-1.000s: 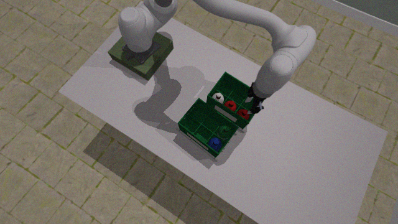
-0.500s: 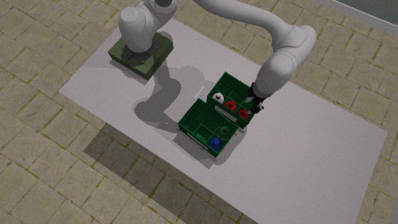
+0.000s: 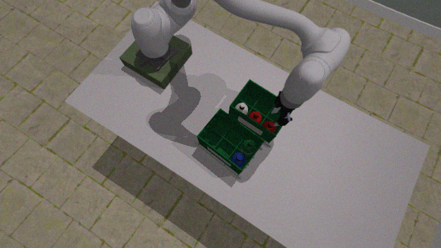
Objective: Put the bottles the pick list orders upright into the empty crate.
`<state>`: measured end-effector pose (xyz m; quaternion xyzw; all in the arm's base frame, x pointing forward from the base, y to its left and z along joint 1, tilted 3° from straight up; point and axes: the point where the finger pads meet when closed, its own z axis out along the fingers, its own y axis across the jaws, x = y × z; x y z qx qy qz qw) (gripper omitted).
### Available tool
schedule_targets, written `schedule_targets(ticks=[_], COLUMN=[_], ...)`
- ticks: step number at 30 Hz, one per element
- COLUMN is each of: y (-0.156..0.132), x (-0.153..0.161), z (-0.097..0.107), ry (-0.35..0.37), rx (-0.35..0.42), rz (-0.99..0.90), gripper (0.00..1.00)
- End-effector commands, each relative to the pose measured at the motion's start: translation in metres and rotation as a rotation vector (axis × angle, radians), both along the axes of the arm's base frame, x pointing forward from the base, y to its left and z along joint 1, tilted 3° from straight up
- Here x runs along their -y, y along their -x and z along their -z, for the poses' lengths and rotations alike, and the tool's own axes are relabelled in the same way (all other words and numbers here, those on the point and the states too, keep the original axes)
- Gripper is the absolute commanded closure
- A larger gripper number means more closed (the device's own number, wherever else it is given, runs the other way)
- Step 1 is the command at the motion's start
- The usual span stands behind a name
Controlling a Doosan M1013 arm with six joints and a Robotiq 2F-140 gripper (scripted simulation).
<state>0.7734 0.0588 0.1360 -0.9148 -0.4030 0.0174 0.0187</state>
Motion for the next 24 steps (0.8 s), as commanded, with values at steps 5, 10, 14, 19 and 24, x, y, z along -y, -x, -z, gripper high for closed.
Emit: schedule_targets(ticks=[5, 10, 14, 19, 24], y=[-0.001, -0.001, 0.007, 0.016, 0.030], x=[-0.001, -0.001, -0.005, -0.016, -0.035], z=[-0.004, -0.004, -0.009, -0.014, -0.021], ry=[-0.003, -0.003, -0.003, -0.003, -0.003], rx=[0.004, 0.004, 0.004, 0.004, 0.004], rz=[0.004, 0.004, 0.004, 0.004, 0.004], gripper=[0.62, 0.62, 0.62, 0.62, 0.62])
